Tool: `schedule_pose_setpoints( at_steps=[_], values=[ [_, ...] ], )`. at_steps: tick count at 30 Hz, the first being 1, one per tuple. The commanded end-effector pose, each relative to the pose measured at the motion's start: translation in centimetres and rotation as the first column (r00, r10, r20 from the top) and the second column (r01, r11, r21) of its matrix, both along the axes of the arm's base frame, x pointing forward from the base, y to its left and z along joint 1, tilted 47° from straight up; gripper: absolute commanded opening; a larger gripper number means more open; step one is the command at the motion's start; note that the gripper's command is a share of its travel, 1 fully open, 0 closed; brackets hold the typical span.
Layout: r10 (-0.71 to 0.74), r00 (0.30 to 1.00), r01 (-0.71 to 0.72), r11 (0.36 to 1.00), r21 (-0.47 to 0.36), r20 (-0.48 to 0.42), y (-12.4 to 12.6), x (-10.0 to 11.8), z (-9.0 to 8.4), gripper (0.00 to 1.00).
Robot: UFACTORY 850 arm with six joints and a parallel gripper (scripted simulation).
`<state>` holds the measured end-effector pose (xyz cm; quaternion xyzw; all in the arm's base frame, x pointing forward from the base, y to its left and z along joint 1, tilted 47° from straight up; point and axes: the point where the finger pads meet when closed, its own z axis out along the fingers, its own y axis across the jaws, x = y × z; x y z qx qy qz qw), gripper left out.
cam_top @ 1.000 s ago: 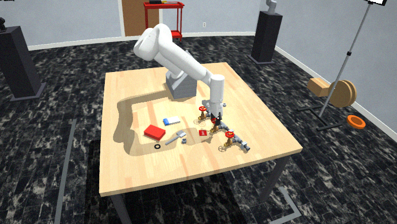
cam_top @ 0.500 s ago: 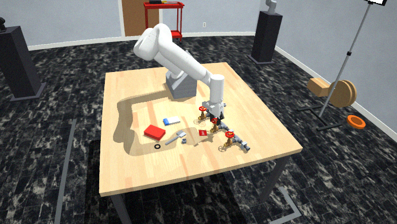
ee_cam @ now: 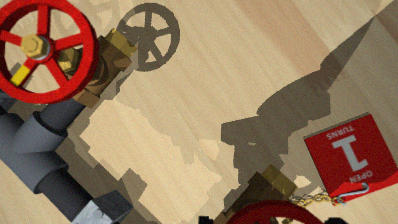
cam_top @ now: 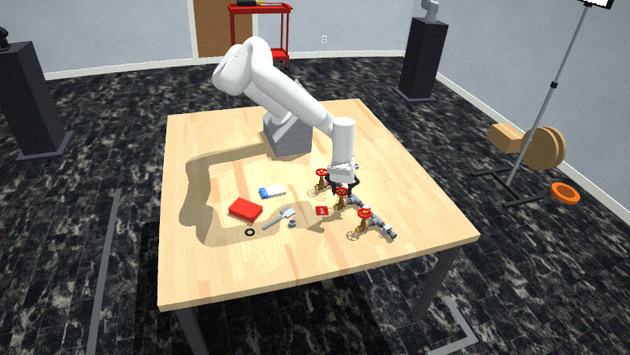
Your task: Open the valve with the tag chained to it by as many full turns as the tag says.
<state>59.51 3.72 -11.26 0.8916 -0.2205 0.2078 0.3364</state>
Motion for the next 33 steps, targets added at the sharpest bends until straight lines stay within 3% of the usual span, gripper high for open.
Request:
schedule_pose_setpoints(
  at_steps=[1,3,5,6,12,20,22,23,33],
  values=[
    [0.168,0.963,-0.18,0.983,-0.04,-0.21,0.07,0.05,0.04,0.0],
    [0.224,0.937,-0.243,0.969,-0.043,-0.267,0.07,0.05,0.04,0.0],
    [0.224,0.937,-0.243,0.969,-0.043,-0.267,0.07,0.05,0.04,0.0],
    [0.295,0.887,-0.331,0.943,-0.042,-0.354,0.07,0.05,0.04,0.0],
    [0.419,0.758,-0.493,0.87,-0.019,-0.499,0.07,0.05,0.04,0.0],
    [0.535,0.505,-0.687,0.724,0.06,-0.677,0.07,0.05,0.04,0.0],
    [0.535,0.505,-0.687,0.724,0.06,-0.677,0.07,0.05,0.04,0.0],
    [0.555,0.396,-0.741,0.664,0.102,-0.732,0.07,0.05,0.04,0.0],
    [0.544,0.021,-0.85,0.452,0.272,-0.839,0.07,0.05,0.04,0.0]
  ],
)
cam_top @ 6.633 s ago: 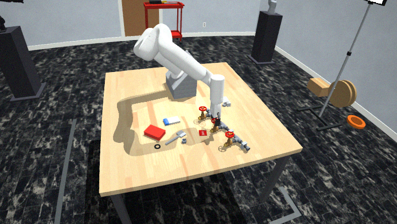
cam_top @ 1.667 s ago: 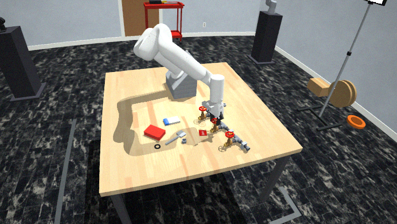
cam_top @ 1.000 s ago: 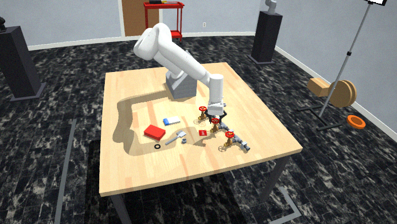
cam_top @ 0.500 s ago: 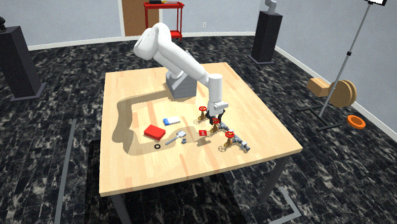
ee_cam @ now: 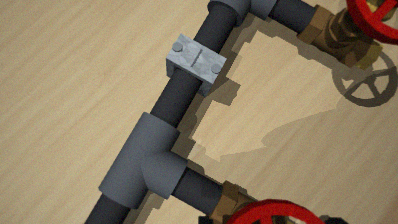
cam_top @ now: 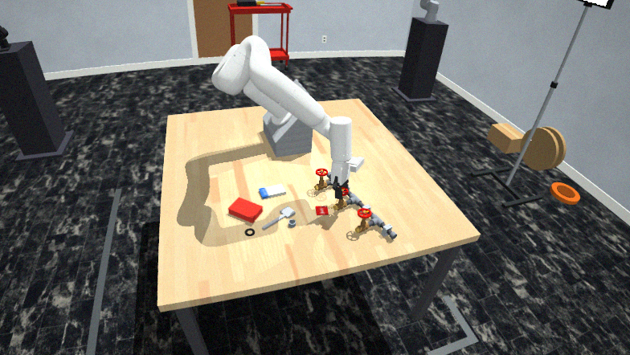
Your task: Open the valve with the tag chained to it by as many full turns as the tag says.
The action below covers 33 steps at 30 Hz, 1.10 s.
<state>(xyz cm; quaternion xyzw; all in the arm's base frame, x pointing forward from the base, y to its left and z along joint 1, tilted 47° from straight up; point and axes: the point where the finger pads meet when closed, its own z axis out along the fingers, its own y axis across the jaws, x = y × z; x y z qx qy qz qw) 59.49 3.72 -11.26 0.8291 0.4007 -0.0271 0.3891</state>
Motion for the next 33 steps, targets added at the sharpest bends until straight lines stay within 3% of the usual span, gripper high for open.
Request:
schedule_pose_setpoints(
  at_steps=[1,4,6,7,12,24,25,33],
  values=[
    [0.155,0.964,-0.17,0.984,-0.056,-0.216,0.07,0.07,0.04,0.0],
    [0.226,0.925,-0.257,0.964,-0.066,-0.305,0.07,0.07,0.04,0.0],
    [0.226,0.925,-0.257,0.964,-0.066,-0.305,0.07,0.07,0.04,0.0],
    [0.284,0.874,-0.336,0.939,-0.069,-0.394,0.07,0.07,0.04,0.0],
    [0.346,0.777,-0.44,0.896,-0.06,-0.526,0.07,0.07,0.04,0.0],
    [0.349,0.771,-0.445,0.893,-0.059,-0.534,0.07,0.07,0.04,0.0],
    [0.349,0.771,-0.445,0.893,-0.059,-0.534,0.07,0.07,0.04,1.0],
    [0.349,0.771,-0.445,0.893,-0.059,-0.534,0.07,0.07,0.04,1.0]
  ],
)
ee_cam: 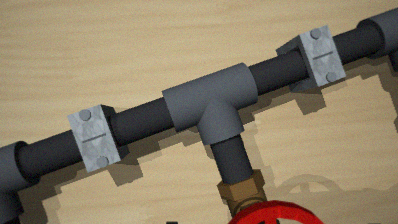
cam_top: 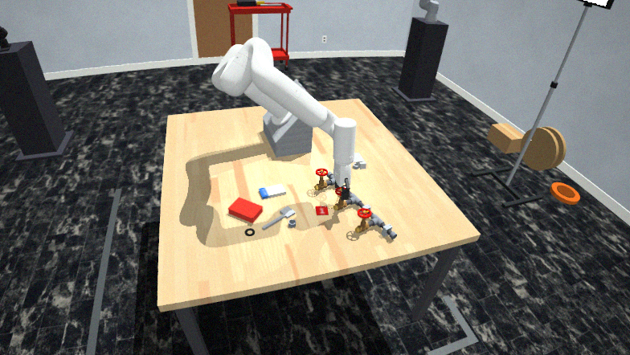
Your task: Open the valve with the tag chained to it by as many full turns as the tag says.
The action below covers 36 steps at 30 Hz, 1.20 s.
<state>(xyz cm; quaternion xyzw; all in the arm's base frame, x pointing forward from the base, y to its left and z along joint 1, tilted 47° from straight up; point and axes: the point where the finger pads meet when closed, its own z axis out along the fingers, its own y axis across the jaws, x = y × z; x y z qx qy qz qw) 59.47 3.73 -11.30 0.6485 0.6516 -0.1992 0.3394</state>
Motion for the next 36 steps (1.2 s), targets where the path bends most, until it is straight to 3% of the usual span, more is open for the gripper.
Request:
schedule_pose_setpoints(
  at_steps=[1,24,31,36],
  values=[
    [0.0,1.0,0.0,1.0,0.0,0.002,0.06,0.09,0.08,1.0],
    [-0.03,0.999,0.03,1.0,0.009,0.032,0.06,0.09,0.08,1.0],
    [-0.168,0.972,0.161,0.985,0.058,0.165,0.06,0.09,0.08,1.0],
    [-0.344,0.883,0.313,0.939,0.146,0.319,0.06,0.09,0.08,1.0]
  ],
)
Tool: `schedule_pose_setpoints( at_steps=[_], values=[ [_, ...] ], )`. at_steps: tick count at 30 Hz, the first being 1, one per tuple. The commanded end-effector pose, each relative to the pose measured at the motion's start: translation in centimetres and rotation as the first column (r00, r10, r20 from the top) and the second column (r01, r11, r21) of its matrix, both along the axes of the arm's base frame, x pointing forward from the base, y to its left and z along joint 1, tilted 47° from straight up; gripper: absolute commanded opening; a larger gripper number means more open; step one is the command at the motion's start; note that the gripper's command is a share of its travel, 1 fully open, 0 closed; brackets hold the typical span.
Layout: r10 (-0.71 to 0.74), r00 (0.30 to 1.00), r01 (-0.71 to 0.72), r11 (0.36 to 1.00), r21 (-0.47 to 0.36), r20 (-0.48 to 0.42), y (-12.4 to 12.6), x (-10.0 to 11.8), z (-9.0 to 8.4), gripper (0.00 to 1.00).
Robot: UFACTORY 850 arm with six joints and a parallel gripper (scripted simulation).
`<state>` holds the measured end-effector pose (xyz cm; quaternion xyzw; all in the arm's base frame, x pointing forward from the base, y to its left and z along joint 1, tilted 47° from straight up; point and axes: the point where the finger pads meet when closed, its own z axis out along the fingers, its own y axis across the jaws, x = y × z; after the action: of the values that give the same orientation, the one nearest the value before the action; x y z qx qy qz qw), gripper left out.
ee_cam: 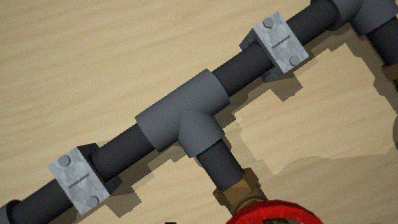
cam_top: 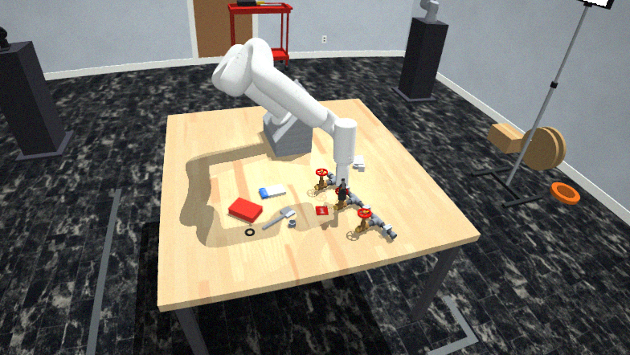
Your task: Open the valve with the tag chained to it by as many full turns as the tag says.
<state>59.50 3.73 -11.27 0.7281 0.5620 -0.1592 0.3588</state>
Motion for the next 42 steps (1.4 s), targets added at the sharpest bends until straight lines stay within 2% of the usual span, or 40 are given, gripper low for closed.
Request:
schedule_pose_setpoints(
  at_steps=[1,3,5,6,12,20,22,23,30,37,39,40,42],
  values=[
    [-0.187,0.962,0.177,0.982,0.068,0.198,0.07,0.06,0.05,1.0],
    [-0.246,0.937,0.229,0.969,0.094,0.247,0.07,0.06,0.05,1.0],
    [-0.246,0.937,0.229,0.969,0.094,0.247,0.07,0.06,0.05,1.0],
    [-0.332,0.886,0.302,0.943,0.14,0.323,0.07,0.06,0.05,1.0],
    [-0.494,0.755,0.432,0.87,0.239,0.431,0.07,0.06,0.05,1.0],
    [-0.684,0.495,0.562,0.722,0.402,0.536,0.07,0.06,0.05,1.0],
    [-0.684,0.495,0.562,0.722,0.402,0.536,0.07,0.06,0.05,1.0],
    [-0.736,0.382,0.588,0.66,0.466,0.559,0.07,0.06,0.05,1.0],
    [-0.815,0.116,0.612,0.509,0.605,0.568,0.07,0.06,0.05,1.0],
    [-0.833,-0.176,0.573,0.346,0.743,0.524,0.07,0.06,0.05,1.0],
    [-0.833,-0.176,0.573,0.346,0.743,0.524,0.07,0.06,0.05,1.0],
    [-0.821,-0.295,0.535,0.282,0.796,0.489,0.07,0.06,0.05,1.0],
    [-0.808,-0.36,0.51,0.247,0.824,0.466,0.07,0.06,0.05,1.0]
  ],
)
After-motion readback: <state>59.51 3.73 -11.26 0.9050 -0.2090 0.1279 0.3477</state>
